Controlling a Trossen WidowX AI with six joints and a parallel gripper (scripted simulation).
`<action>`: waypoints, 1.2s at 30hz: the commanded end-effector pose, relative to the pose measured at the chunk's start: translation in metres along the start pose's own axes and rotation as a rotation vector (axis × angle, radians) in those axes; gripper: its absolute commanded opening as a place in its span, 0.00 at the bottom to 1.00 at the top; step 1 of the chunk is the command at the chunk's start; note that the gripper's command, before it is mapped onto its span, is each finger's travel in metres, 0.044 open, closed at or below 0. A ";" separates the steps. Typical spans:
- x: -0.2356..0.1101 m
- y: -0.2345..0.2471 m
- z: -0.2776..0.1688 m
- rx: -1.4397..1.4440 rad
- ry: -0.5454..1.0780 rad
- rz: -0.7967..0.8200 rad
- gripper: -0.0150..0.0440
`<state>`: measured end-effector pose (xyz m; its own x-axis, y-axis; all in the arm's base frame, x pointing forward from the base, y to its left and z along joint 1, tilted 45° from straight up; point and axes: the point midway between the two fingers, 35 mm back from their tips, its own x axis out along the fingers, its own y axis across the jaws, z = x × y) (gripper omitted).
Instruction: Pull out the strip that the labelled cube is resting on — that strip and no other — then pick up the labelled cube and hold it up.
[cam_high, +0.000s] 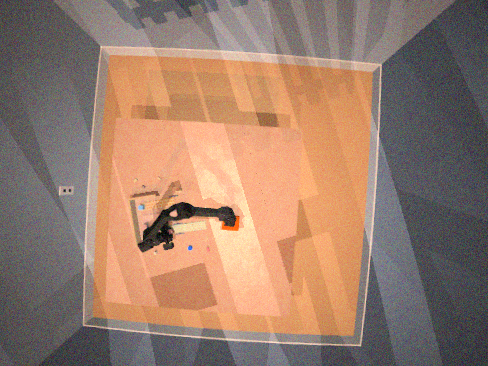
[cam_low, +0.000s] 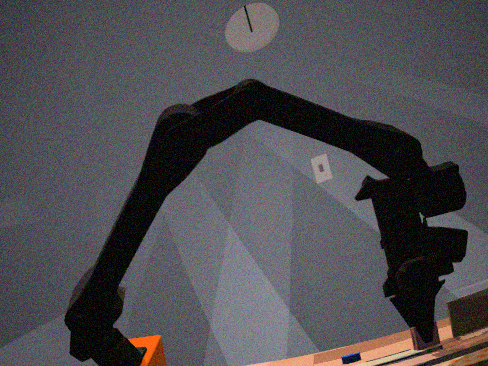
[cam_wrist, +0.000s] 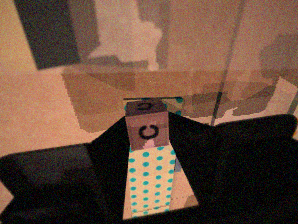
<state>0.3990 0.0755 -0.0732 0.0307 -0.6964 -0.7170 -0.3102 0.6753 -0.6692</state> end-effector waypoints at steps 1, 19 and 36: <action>-0.002 0.000 -0.002 0.000 0.000 0.000 0.25; -0.043 0.005 -0.062 -0.007 0.002 -0.001 0.25; -0.046 0.008 -0.108 -0.008 0.004 -0.001 0.25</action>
<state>0.2937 0.0839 -0.0278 0.0237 -0.7026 -0.7112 -0.3244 0.6675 -0.6702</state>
